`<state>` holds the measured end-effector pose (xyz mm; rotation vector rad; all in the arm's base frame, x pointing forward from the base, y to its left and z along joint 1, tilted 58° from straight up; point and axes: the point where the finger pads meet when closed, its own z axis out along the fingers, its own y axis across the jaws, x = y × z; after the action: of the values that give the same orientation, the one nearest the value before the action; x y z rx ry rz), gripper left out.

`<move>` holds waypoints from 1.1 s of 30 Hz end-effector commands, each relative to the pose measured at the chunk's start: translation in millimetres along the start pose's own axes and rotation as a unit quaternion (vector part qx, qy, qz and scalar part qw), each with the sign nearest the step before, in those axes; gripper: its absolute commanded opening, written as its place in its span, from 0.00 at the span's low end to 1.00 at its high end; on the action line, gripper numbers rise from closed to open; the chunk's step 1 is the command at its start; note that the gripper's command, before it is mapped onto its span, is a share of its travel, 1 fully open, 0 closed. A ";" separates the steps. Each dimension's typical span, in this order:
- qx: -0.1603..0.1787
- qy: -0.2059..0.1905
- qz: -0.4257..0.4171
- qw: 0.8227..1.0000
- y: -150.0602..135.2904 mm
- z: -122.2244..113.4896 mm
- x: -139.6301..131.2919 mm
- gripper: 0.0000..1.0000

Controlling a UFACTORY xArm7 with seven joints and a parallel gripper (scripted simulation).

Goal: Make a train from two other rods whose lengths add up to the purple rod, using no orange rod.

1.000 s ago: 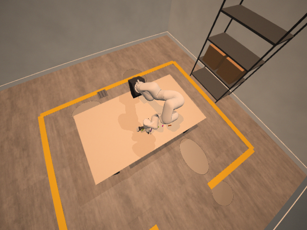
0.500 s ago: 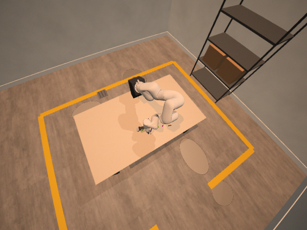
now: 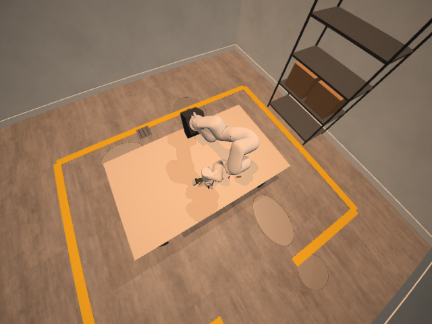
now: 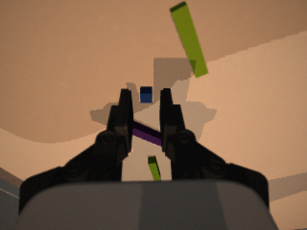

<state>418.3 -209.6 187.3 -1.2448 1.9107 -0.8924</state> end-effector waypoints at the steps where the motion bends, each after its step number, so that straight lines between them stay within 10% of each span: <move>1: 0.000 0.001 0.000 1.000 -0.2 -0.3 0.7 0.24; 33: 0.000 0.001 0.000 1.000 -0.2 13.7 0.7 0.24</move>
<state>429.7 -212.1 180.0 -1.2447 1.9106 -0.8923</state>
